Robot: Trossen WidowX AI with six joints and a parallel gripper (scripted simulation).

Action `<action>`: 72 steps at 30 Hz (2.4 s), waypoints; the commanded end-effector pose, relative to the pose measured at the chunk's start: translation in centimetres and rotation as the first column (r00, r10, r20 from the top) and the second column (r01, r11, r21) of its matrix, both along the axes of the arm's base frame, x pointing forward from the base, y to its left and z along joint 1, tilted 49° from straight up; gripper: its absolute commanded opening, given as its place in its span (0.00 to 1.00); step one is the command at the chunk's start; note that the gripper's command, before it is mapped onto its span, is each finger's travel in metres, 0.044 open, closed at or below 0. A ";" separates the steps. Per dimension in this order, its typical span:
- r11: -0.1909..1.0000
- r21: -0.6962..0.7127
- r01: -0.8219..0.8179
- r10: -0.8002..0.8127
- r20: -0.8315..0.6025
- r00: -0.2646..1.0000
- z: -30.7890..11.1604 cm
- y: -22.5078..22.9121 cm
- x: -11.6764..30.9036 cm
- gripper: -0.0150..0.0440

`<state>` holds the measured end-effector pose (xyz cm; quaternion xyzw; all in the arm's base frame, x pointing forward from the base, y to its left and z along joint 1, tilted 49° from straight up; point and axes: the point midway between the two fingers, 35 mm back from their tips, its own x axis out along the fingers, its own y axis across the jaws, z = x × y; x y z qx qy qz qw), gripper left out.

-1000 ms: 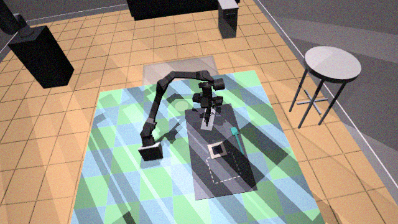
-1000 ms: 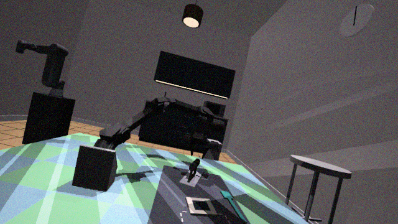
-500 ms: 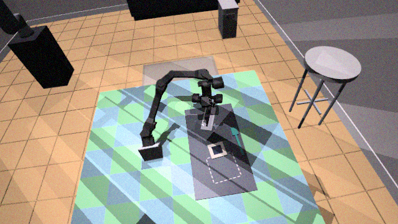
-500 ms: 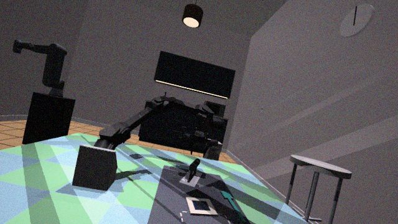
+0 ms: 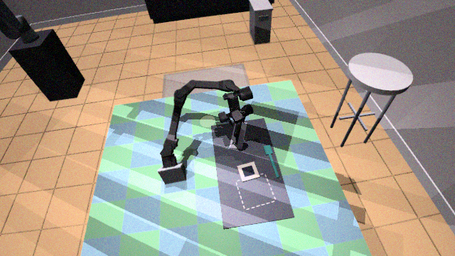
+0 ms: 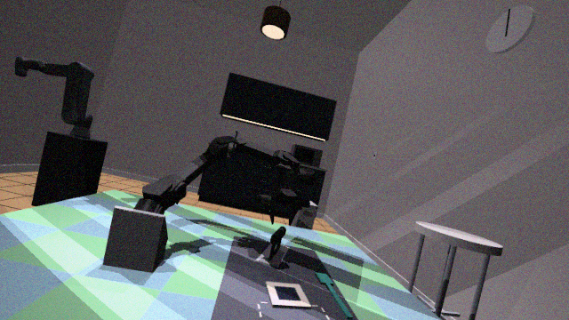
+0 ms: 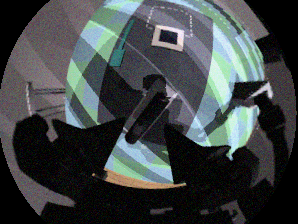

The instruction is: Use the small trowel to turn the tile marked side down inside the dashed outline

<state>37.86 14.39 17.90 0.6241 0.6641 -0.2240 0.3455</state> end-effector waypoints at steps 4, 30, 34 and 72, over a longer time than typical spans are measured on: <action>0.987 -0.073 -0.145 0.156 0.183 0.971 -0.4 0.5 -0.4 0.76; 0.751 -0.504 -0.427 0.661 0.571 0.487 -0.8 1.3 -1.4 0.76; 0.691 -0.580 -0.433 0.722 0.579 0.378 -0.7 1.5 -1.7 0.76; -0.001 -1.000 0.006 0.845 -0.004 -0.535 -2.0 2.6 -4.2 0.76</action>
